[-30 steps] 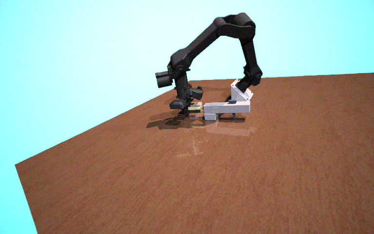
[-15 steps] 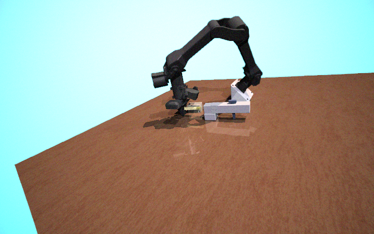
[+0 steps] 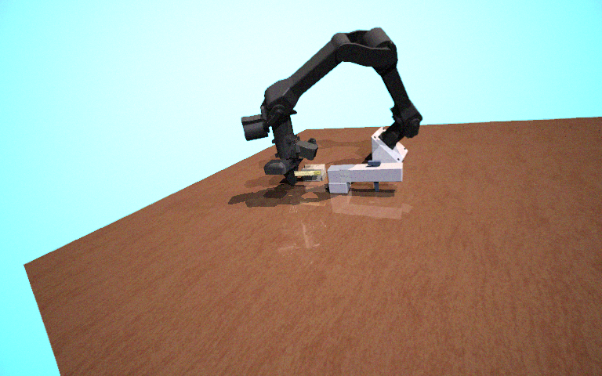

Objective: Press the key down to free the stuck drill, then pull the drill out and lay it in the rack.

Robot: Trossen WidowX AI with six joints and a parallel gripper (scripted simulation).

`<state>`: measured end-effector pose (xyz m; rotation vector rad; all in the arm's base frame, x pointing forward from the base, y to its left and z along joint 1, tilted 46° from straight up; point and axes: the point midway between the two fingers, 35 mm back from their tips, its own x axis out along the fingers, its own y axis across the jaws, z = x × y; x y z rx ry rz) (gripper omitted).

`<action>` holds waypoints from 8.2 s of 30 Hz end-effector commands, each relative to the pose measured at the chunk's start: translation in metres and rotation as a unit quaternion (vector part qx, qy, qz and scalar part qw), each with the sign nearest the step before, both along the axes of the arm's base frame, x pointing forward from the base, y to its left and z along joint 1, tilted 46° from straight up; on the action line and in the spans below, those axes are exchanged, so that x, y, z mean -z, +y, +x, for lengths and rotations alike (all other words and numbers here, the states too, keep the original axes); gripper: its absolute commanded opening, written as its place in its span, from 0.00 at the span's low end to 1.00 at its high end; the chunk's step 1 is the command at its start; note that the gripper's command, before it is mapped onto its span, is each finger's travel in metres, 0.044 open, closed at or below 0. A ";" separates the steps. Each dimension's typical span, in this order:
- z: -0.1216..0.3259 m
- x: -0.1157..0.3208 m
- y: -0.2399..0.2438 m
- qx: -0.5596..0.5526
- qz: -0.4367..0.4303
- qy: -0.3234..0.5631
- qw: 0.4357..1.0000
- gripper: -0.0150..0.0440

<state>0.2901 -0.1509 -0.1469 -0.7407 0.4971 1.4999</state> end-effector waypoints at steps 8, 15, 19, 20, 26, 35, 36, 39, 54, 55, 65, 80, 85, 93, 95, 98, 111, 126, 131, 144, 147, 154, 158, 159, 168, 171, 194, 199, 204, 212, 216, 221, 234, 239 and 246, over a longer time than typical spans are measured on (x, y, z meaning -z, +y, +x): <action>-0.001 -0.004 -0.003 -0.001 -0.002 -0.001 1.000 0.25; -0.001 -0.005 -0.004 -0.001 -0.002 -0.001 1.000 0.25; -0.001 -0.006 -0.005 -0.001 -0.002 -0.001 1.000 0.25; -0.002 -0.006 -0.005 -0.001 -0.002 -0.001 1.000 0.25; -0.002 -0.007 -0.006 -0.001 -0.002 -0.001 1.000 0.25; -0.002 -0.009 -0.008 -0.001 -0.002 -0.001 1.000 0.25; -0.002 -0.009 -0.008 -0.001 -0.002 -0.001 1.000 0.25; -0.003 -0.010 -0.008 -0.001 -0.002 -0.001 1.000 0.25; -0.003 -0.012 -0.010 -0.001 -0.003 -0.001 1.000 0.25; -0.003 -0.013 -0.011 -0.001 -0.003 -0.001 1.000 0.25; -0.003 -0.015 -0.012 -0.001 -0.003 -0.001 1.000 0.25; -0.004 -0.017 -0.015 -0.001 -0.003 -0.001 1.000 0.25; -0.004 -0.018 -0.015 -0.001 -0.003 -0.001 1.000 0.25; -0.004 -0.020 -0.017 -0.001 -0.003 -0.001 1.000 0.25; -0.004 -0.020 -0.017 -0.001 -0.003 -0.001 1.000 0.25; -0.004 -0.021 -0.017 -0.001 -0.003 -0.001 1.000 0.25; -0.004 -0.023 -0.019 -0.001 -0.003 -0.001 1.000 0.25; -0.003 -0.026 -0.022 -0.001 -0.003 -0.001 1.000 0.25; -0.003 -0.027 -0.023 -0.001 -0.003 -0.001 1.000 0.25; -0.003 -0.029 -0.025 -0.001 -0.003 -0.001 1.000 0.25; -0.003 -0.029 -0.025 -0.001 -0.003 -0.001 1.000 0.25; -0.003 -0.031 -0.026 -0.001 -0.003 -0.001 1.000 0.25; -0.002 -0.031 -0.027 -0.001 -0.003 -0.001 1.000 0.25; -0.003 -0.031 -0.027 -0.001 -0.003 -0.001 1.000 0.25; -0.019 -0.025 -0.028 -0.001 -0.003 -0.001 1.000 0.25; -0.024 -0.023 -0.029 -0.001 -0.003 -0.001 1.000 0.25; -0.067 -0.013 -0.039 -0.001 -0.004 0.001 1.000 0.25; -0.075 -0.012 -0.044 -0.001 -0.004 0.001 1.000 0.25; -0.074 -0.004 -0.036 -0.001 -0.004 0.001 1.000 0.25; -0.073 0.005 -0.027 -0.001 -0.004 0.001 1.000 0.25; -0.073 0.006 -0.025 -0.001 -0.004 0.001 1.000 0.25; -0.073 0.011 -0.021 -0.001 -0.004 0.000 1.000 0.25; -0.072 0.021 -0.010 -0.001 -0.004 0.000 1.000 0.25; -0.072 0.025 -0.006 -0.001 -0.004 0.000 1.000 0.25; -0.072 0.023 -0.009 -0.004 -0.005 0.000 1.000 0.57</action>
